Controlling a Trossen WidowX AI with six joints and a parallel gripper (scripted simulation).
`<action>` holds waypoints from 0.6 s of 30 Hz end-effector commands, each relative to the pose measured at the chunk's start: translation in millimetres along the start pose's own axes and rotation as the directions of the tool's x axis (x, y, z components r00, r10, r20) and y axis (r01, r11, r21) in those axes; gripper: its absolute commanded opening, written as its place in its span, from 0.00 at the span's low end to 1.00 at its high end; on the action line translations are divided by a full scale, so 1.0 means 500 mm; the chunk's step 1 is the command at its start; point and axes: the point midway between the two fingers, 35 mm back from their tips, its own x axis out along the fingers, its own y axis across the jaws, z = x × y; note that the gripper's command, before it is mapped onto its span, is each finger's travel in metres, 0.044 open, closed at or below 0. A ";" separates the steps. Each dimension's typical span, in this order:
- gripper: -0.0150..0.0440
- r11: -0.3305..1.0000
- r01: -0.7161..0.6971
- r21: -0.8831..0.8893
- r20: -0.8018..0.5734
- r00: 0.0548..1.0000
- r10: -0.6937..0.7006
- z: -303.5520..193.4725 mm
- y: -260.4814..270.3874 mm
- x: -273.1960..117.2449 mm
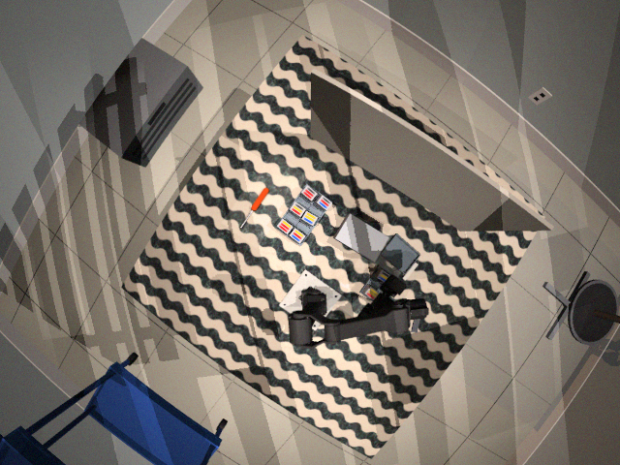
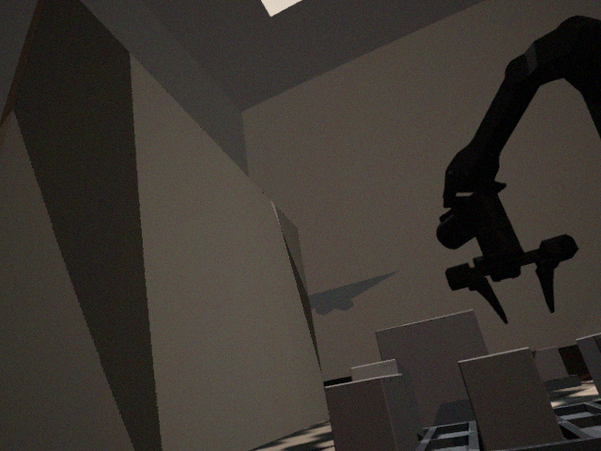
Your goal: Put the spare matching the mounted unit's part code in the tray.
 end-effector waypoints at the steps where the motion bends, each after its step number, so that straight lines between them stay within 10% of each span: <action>1: 0.76 1.000 -0.003 -0.006 0.002 1.000 0.003 0.000 0.000 0.004; 18: 0.76 1.000 -0.003 -0.006 0.002 1.000 0.003 0.005 0.004 0.056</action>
